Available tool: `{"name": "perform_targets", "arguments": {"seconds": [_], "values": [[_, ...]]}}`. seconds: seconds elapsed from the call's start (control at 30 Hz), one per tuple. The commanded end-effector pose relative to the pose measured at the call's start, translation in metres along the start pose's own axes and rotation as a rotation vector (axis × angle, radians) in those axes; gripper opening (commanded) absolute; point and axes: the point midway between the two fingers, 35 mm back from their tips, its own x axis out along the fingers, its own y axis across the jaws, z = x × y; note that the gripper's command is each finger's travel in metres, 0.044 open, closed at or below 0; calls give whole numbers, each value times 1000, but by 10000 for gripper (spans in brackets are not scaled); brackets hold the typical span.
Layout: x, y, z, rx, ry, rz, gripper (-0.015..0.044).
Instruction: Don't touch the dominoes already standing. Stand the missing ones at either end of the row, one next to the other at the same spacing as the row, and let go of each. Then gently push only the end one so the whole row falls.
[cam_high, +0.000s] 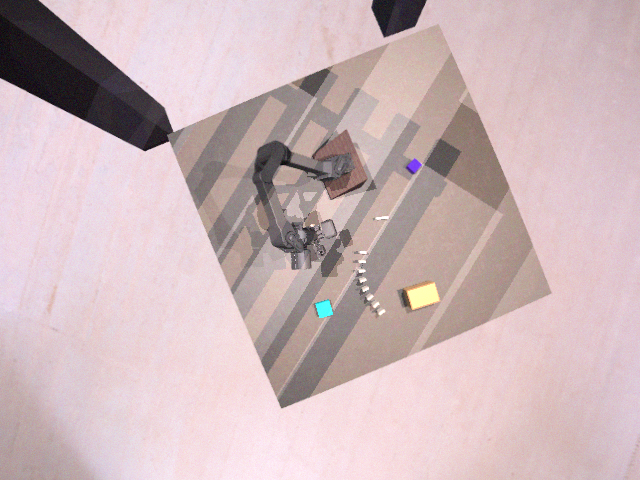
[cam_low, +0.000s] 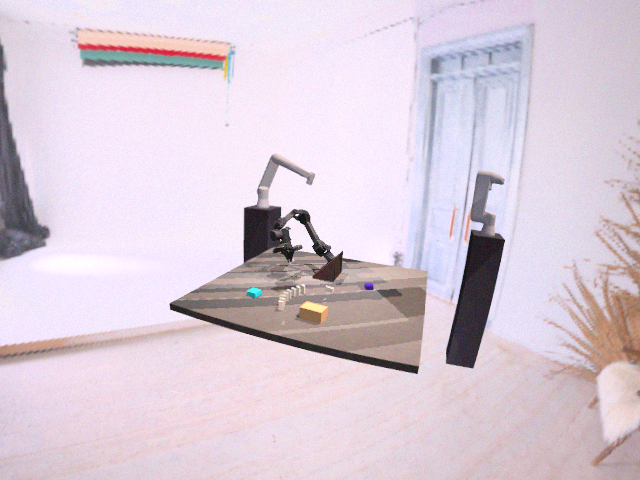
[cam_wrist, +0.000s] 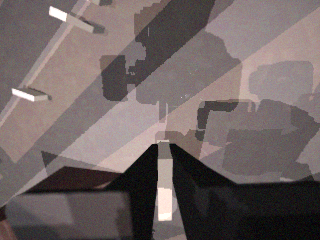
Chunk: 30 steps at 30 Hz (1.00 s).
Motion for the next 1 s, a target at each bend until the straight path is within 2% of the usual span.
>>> {"name": "perform_targets", "arguments": {"seconds": [0.0, 0.5, 0.97], "values": [[9, 4, 0, 20, -40, 68, 25], [33, 7, 12, 99, -285, 268, 25], [39, -5, 21, 121, -583, 336, 25]]}}
